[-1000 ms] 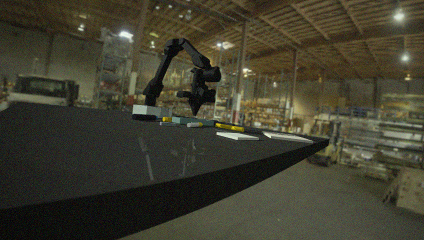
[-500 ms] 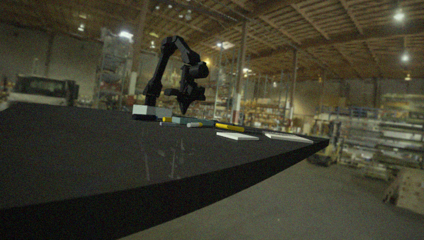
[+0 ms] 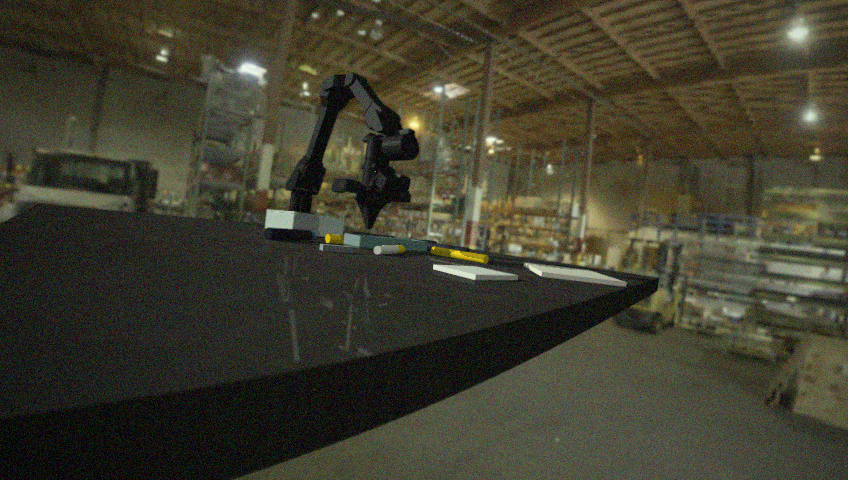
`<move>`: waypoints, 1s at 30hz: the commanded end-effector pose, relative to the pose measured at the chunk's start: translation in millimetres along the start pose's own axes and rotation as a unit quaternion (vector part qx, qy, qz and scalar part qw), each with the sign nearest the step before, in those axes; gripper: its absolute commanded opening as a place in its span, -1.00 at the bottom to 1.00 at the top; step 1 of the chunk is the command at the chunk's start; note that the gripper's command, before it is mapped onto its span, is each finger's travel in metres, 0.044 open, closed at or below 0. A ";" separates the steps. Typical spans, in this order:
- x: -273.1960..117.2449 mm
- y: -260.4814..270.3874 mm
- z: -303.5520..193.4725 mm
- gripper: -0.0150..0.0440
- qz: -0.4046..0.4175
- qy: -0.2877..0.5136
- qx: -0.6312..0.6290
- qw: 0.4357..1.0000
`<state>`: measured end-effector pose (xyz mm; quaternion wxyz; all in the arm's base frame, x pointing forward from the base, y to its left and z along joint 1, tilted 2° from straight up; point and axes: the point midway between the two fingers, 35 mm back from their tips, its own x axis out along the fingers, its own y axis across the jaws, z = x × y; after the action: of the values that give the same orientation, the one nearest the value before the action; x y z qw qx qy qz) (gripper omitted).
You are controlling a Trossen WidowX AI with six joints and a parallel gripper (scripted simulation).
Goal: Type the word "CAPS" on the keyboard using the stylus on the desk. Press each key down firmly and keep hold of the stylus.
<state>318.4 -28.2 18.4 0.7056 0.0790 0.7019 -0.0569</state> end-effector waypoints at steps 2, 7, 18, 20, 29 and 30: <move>0.3 0.9 -1.8 -0.49 0.001 0.000 0.003 1.000; 0.4 32.3 0.6 -0.49 0.001 -0.003 0.000 1.000; -0.3 75.5 -1.4 -0.49 0.004 0.000 0.003 1.000; -0.3 75.5 -1.4 -0.49 0.004 0.000 0.003 1.000; -60.5 75.1 -1.2 -0.49 0.004 0.000 0.003 1.000; -60.5 75.1 -1.2 -0.49 0.004 0.000 0.003 1.000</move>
<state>331.0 44.2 60.2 0.7027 0.0819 0.7045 -0.0566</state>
